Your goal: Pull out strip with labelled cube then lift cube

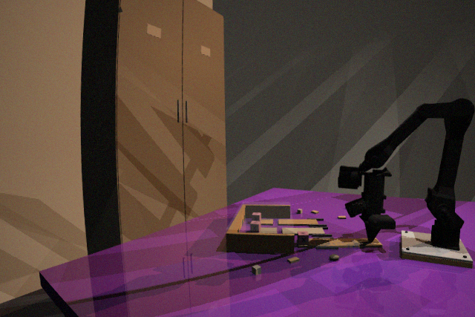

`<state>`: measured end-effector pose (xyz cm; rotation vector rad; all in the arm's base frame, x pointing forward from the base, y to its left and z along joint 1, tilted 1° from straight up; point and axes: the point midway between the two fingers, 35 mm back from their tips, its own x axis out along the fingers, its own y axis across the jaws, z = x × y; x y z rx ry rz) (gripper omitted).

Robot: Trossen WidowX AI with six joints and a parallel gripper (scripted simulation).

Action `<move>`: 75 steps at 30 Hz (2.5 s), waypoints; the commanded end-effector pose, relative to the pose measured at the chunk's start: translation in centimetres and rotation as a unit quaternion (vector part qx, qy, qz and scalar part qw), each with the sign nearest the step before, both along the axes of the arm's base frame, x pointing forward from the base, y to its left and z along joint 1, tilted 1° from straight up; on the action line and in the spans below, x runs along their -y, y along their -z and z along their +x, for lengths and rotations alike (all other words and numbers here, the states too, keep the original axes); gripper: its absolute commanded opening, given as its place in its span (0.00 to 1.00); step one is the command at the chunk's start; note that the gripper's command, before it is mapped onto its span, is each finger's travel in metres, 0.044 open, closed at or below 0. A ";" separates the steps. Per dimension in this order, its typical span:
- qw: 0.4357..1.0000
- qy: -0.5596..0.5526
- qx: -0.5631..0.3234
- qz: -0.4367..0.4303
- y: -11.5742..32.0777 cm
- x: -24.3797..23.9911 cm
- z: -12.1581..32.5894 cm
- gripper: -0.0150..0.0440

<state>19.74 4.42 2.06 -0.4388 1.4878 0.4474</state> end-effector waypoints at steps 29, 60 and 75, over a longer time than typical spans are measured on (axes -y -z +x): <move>1.000 -0.001 -0.014 -0.005 0.5 1.3 -2.4 0.25; 1.000 -0.020 -0.012 -0.004 -4.3 -2.9 3.8 1.00; 1.000 -0.020 -0.011 -0.003 -4.9 -5.4 7.6 1.00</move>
